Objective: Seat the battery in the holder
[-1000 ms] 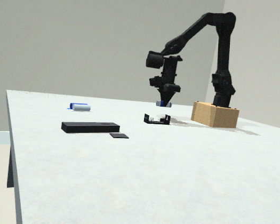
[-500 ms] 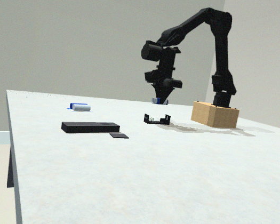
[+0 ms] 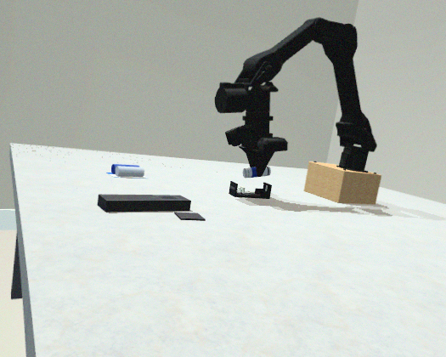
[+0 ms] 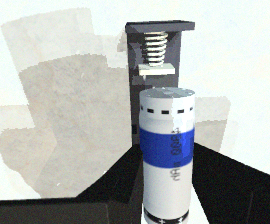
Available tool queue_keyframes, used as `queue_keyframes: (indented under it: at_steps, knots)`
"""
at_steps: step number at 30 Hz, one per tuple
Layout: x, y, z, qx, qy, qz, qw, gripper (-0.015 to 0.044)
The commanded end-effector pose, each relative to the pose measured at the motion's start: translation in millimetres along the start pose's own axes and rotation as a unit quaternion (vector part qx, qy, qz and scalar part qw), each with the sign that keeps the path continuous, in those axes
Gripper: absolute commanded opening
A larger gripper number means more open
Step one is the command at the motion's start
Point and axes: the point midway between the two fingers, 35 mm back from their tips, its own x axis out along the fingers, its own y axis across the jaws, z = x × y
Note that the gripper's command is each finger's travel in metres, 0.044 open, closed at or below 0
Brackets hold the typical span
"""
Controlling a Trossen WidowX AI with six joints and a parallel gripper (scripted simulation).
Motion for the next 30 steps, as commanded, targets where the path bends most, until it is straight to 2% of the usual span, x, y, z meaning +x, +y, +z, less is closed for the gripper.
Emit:
queue_keyframes:
  at_steps: [1,30]
  knots:
    - [9.1,0.2,-0.6,-0.001,0.030,0.001,1.000,0.0084]
    - [21.1,0.4,5.6,-0.002,0.107,-0.003,0.994,0.0084]
